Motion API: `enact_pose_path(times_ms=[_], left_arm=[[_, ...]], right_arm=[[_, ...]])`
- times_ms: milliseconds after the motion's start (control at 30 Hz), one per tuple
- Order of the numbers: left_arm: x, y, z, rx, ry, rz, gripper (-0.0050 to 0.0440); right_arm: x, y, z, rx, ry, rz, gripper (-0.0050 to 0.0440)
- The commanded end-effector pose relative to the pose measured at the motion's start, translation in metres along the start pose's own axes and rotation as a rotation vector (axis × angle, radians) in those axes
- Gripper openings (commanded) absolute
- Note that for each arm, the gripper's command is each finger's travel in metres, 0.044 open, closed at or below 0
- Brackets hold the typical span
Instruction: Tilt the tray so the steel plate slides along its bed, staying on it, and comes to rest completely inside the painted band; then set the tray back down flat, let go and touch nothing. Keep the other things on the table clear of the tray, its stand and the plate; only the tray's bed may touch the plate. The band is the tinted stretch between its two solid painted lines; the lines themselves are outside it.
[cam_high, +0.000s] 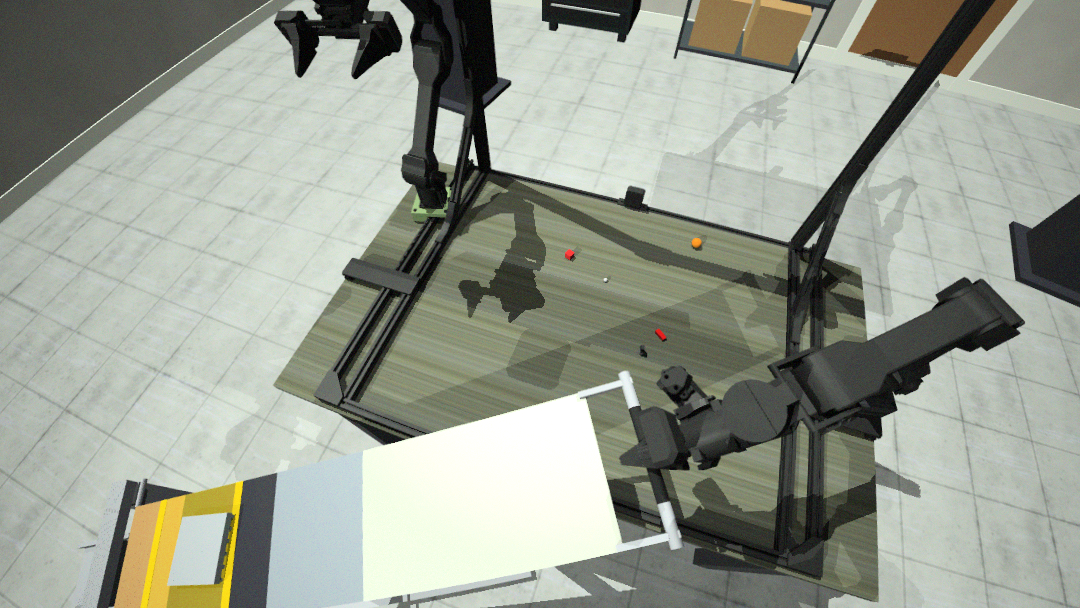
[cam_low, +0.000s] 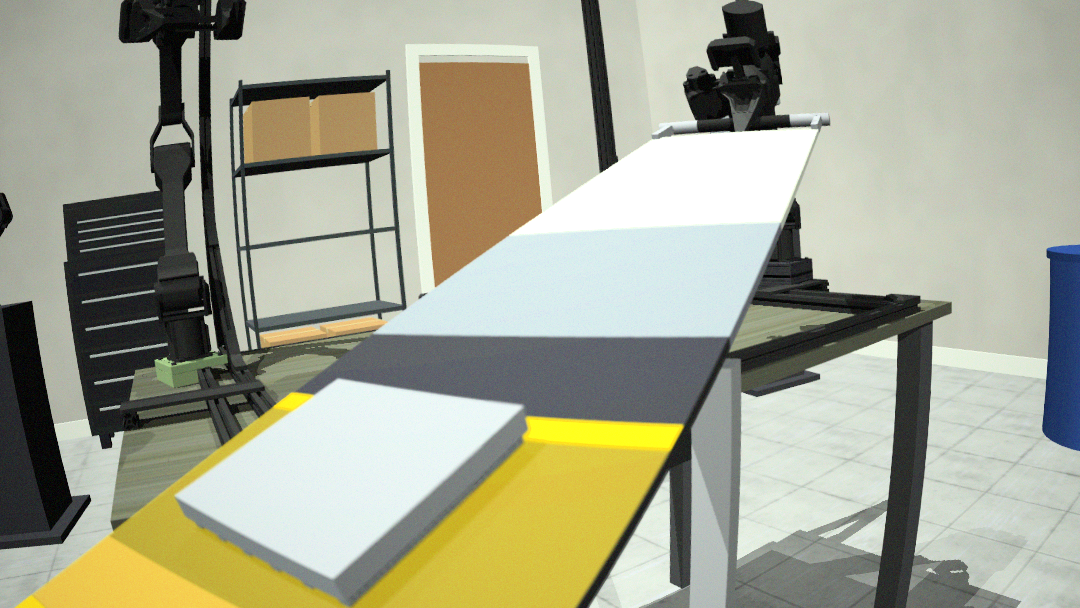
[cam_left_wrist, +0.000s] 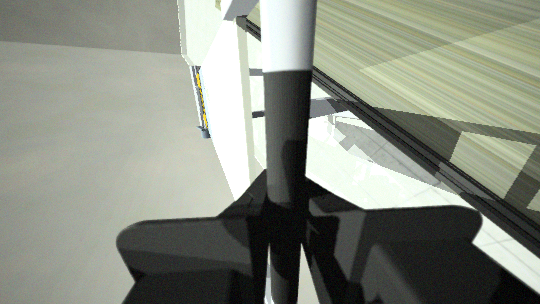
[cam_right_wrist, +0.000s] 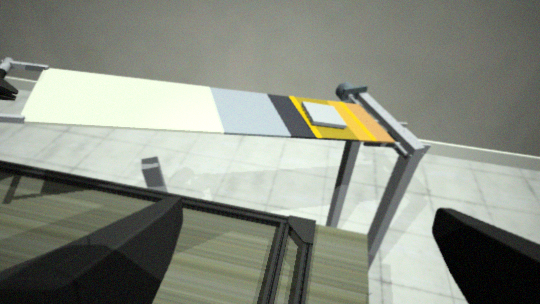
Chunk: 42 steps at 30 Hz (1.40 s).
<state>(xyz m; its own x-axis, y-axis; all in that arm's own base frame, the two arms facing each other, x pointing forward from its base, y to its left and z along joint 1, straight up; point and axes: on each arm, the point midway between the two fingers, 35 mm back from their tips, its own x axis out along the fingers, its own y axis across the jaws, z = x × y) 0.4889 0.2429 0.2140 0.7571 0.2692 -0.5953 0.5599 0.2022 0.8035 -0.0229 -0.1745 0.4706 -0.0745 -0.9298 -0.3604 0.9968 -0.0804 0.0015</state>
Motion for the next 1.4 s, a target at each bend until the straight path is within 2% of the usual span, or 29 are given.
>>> enact_pose_path(times_ms=[0,667,733,833,867,1067,1367], left_arm=[[-0.011,0.022,0.000,0.001,0.003,0.051,0.0000],[-0.013,0.030,0.000,0.001,0.003,0.088,0.0000],[-0.010,0.021,0.000,0.001,0.003,0.092,0.0000],[-0.007,0.011,0.000,0.001,0.003,0.053,0.0000],[-0.002,-0.001,-0.001,0.001,0.003,0.050,0.0000],[0.003,-0.015,-0.001,0.000,0.003,-0.008,0.0000],[0.004,-0.017,-0.001,0.000,0.003,-0.041,0.0000]], right_arm=[[0.000,0.000,0.000,-0.002,0.000,0.002,0.0440],[0.000,0.000,0.000,-0.002,0.000,0.002,0.0440],[0.000,0.000,0.000,-0.002,0.000,0.002,0.0440],[0.000,0.000,0.000,-0.002,0.000,0.002,0.0440],[0.000,0.000,0.000,-0.002,0.000,0.002,0.0440],[0.000,0.000,0.000,-0.002,0.000,0.002,0.0440],[0.000,0.000,0.000,-0.002,0.000,0.002,0.0440]])
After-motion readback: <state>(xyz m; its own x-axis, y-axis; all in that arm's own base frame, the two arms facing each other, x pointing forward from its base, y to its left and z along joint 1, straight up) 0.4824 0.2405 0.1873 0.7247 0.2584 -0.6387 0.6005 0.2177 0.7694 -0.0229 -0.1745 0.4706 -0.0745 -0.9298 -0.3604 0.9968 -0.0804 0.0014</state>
